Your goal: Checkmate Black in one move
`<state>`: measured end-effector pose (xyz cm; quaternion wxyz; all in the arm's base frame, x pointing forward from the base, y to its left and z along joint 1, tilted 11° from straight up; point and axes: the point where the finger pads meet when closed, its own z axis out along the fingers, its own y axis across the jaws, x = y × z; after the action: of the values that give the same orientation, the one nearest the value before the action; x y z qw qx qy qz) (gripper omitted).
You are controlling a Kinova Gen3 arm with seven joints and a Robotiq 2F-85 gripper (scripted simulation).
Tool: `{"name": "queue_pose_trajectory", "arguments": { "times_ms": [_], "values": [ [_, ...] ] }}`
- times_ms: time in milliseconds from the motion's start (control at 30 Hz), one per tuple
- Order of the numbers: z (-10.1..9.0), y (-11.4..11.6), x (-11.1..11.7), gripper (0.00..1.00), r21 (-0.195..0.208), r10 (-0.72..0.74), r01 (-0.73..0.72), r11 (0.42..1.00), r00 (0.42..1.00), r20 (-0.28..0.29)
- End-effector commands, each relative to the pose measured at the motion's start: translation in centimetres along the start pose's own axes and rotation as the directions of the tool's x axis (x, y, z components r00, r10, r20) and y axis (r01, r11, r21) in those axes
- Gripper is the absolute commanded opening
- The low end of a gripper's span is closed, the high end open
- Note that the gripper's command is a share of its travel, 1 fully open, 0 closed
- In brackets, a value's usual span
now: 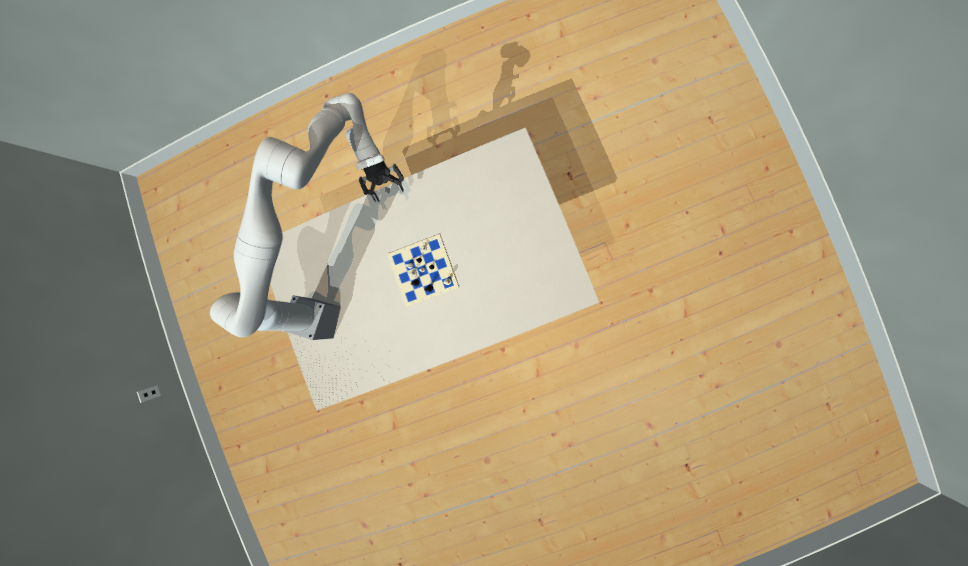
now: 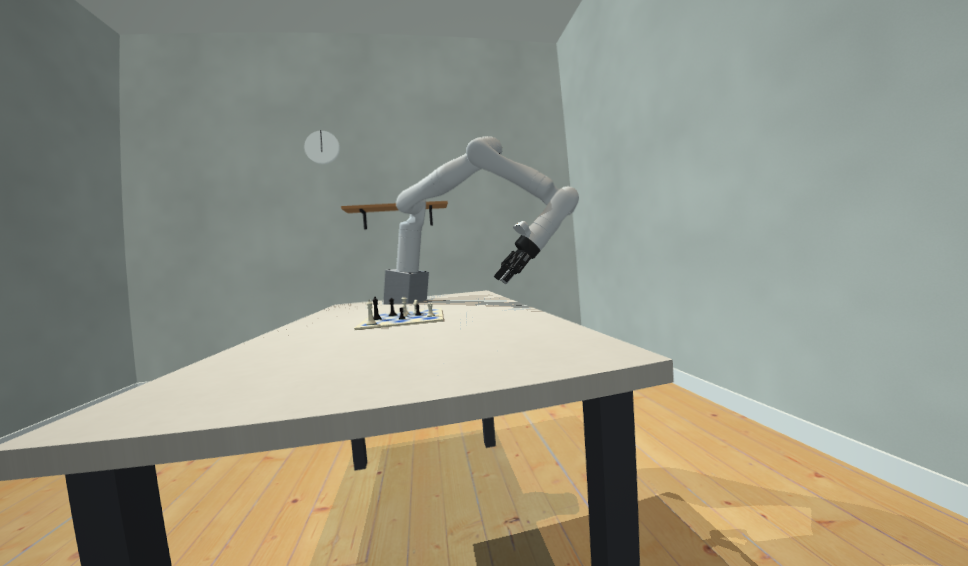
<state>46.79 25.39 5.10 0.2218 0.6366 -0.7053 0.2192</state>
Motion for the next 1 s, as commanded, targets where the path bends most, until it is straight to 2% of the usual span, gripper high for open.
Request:
{"name": "queue_pose_trajectory", "arguments": {
  "times_ms": [0,33,233,267,967],
  "values": [
    [-0.1,0.0,-0.1,1.0,0.002,-0.001,0.001,1.0,1.0,0.0],
    [-0.2,0.2,-0.9,1.0,0.014,0.001,-0.001,1.0,1.0,-0.002],
    [-0.2,0.2,-0.9,1.0,0.014,0.001,-0.001,1.0,1.0,-0.002],
    [-0.3,0.3,-1.5,1.0,0.024,0.004,-0.004,1.0,1.0,-0.003],
    [-0.4,0.6,-2.5,1.0,0.041,0.008,-0.007,0.999,1.0,-0.005]
  ]
}}
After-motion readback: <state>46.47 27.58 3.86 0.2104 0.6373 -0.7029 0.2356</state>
